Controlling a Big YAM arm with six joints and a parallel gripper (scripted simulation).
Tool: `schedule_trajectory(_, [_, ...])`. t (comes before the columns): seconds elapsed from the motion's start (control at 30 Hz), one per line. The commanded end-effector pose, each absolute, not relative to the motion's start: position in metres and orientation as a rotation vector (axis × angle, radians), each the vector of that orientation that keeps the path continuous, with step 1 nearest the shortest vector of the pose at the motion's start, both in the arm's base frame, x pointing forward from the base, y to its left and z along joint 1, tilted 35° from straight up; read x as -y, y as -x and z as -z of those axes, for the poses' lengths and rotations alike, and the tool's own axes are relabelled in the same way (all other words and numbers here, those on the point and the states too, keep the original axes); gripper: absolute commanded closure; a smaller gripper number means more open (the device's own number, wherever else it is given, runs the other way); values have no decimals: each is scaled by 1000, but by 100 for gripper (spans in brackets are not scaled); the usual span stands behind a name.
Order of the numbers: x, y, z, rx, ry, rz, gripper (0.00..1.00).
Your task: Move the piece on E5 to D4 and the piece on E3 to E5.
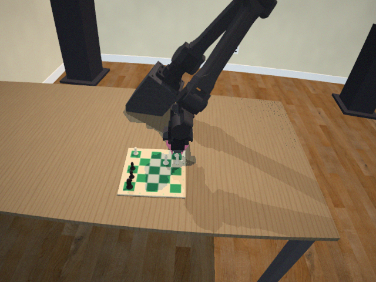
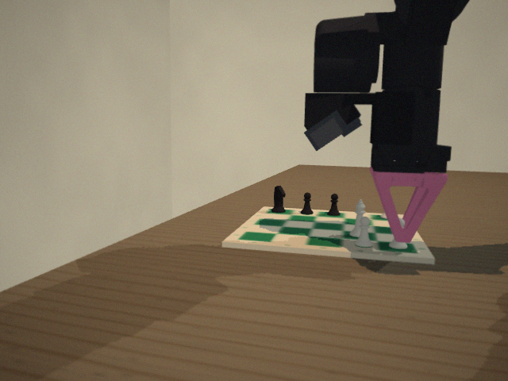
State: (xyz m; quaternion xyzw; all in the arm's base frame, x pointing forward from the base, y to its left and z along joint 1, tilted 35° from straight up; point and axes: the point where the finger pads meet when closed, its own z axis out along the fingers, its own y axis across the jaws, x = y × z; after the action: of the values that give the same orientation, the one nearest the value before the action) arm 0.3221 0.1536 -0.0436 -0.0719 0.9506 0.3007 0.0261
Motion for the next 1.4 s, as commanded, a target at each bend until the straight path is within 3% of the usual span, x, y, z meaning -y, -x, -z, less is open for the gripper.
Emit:
schedule_trajectory(0.0, [-145,-331,44,-2919,200,-919,67])
schedule_trajectory(1.33, [-93,-341,-39,-2906,211,-918,67])
schedule_trajectory(1.37, [-93,-342,-39,-2904,212,-916,0])
